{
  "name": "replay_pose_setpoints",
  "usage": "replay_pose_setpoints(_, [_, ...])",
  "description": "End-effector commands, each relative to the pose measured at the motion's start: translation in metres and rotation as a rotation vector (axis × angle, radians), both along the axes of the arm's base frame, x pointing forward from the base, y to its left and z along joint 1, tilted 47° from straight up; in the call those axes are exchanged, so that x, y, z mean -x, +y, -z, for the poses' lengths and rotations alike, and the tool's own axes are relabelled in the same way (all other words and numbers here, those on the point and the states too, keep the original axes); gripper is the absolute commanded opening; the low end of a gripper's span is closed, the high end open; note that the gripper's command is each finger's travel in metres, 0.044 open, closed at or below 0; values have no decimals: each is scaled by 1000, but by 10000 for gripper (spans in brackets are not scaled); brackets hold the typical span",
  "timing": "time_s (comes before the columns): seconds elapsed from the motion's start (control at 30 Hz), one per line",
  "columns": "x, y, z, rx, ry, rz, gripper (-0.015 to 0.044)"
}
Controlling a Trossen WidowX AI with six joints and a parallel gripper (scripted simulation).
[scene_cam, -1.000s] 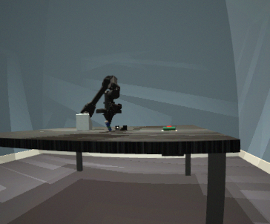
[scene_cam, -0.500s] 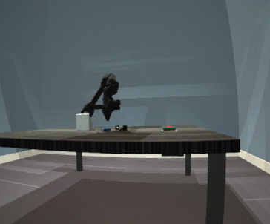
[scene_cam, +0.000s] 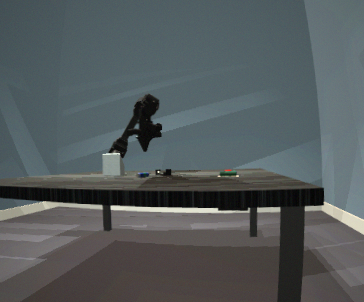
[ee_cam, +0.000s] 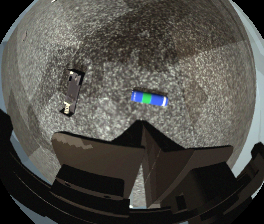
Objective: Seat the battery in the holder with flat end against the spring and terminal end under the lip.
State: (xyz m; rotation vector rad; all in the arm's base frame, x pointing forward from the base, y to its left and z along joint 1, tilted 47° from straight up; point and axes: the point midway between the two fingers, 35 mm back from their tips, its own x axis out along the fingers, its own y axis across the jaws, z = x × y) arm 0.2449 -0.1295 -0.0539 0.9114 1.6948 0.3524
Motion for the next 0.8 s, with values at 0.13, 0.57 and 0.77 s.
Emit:
replay_pose_setpoints(0.13, [1, 3, 6, 11, 98, 93, 79])
replay_pose_setpoints(0.57, [11, 28, 52, 109, 974, 934, 226])
replay_pose_setpoints(0.77, [13, 33, 60, 127, 1138, 1092, 226])
